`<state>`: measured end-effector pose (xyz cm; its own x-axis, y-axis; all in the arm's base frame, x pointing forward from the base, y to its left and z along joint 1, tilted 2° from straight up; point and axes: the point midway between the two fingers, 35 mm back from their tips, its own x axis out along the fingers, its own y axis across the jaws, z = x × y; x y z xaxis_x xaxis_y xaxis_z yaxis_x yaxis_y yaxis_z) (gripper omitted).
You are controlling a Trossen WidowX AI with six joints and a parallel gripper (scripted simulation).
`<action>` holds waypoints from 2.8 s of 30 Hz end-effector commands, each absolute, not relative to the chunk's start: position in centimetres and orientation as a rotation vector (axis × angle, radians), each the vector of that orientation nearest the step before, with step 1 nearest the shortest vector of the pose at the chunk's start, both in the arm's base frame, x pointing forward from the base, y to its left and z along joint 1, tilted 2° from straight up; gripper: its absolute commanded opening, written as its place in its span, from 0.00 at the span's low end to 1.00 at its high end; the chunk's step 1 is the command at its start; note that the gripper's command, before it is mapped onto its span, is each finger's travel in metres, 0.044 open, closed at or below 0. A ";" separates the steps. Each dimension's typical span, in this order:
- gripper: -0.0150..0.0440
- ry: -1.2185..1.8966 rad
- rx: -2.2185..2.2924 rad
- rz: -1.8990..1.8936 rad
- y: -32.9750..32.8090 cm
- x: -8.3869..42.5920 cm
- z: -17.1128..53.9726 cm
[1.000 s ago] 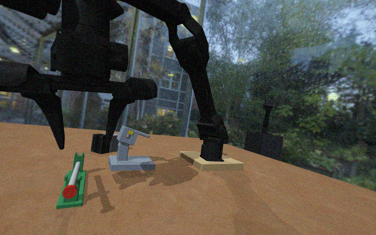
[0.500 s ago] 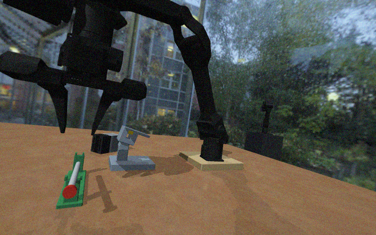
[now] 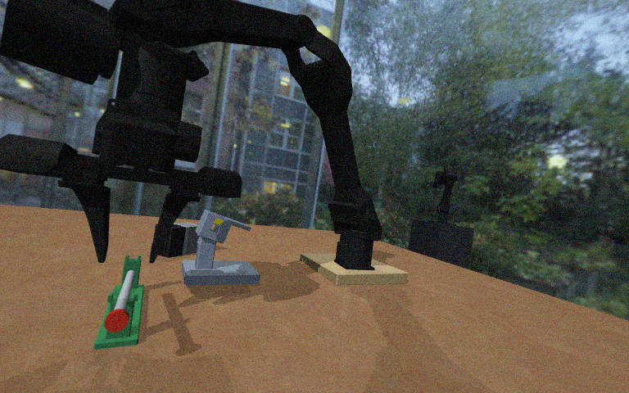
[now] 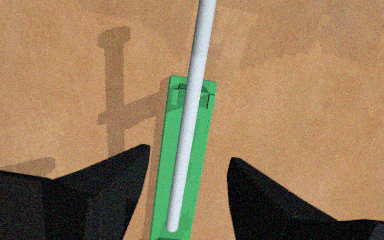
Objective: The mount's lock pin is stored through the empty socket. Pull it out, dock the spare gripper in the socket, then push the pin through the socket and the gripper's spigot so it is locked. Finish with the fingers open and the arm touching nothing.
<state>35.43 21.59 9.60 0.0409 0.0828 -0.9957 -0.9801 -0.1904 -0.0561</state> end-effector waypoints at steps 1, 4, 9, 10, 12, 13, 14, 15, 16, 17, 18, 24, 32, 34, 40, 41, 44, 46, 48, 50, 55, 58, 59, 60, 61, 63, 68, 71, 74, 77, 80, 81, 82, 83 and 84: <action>0.56 1.019 -1.316 1.353 21.5 35.4 8.8; 0.56 1.019 -1.316 1.353 21.5 35.5 8.3; 0.56 1.019 -1.316 1.353 21.5 35.5 7.5; 0.56 1.019 -1.316 1.353 21.5 35.5 7.4; 0.56 1.019 -1.316 1.353 21.5 35.5 7.0; 0.56 1.019 -1.316 1.353 21.5 35.5 6.9; 0.56 1.019 -1.316 1.353 21.5 35.5 6.7; 0.56 1.019 -1.316 1.353 21.5 35.5 6.5; 0.56 1.019 -1.316 1.353 21.5 35.5 6.4; 0.56 1.019 -1.316 1.353 21.5 35.5 6.2; 0.56 1.019 -1.316 1.353 21.5 35.5 6.1; 0.56 1.019 -1.316 1.353 21.5 35.5 5.1; 0.43 1.019 -1.316 1.353 21.4 35.5 4.8; 0.34 1.019 -1.316 1.353 21.4 35.5 4.8; 0.25 1.020 -1.316 1.353 21.4 35.5 4.8; 0.25 1.020 -1.316 1.353 21.4 35.5 4.8; 0.25 1.020 -1.316 1.353 21.4 35.5 4.8; 0.25 1.020 -1.316 1.353 21.4 35.4 5.0; 0.25 1.021 -1.315 1.352 21.4 35.4 5.3; 0.25 1.022 -1.313 1.352 21.4 35.4 5.7; 0.25 1.035 -1.310 1.358 21.3 35.1 6.4; 0.25 1.041 -1.310 1.361 21.3 35.0 6.8; 0.25 1.042 -1.310 1.362 21.2 35.0 7.0; 0.25 1.044 -1.309 1.363 21.2 34.9 7.1; 0.25 1.046 -1.309 1.364 21.2 34.9 7.3; 0.25 1.049 -1.309 1.365 21.2 34.8 7.6; 0.25 1.059 -1.308 1.370 21.1 34.7 7.3; 0.25 1.059 -1.308 1.370 21.1 34.7 7.3; 0.25 1.059 -1.308 1.371 20.9 34.8 7.3; 0.25 1.059 -1.310 1.371 20.0 35.1 7.5; 0.25 1.059 -1.312 1.371 19.1 35.5 7.8; 0.25 1.059 -1.313 1.372 18.8 35.6 7.9; 0.25 1.059 -1.313 1.372 18.5 35.7 8.0; 0.25 1.058 -1.314 1.372 18.2 35.8 8.0; 0.25 1.058 -1.315 1.372 17.9 35.9 8.1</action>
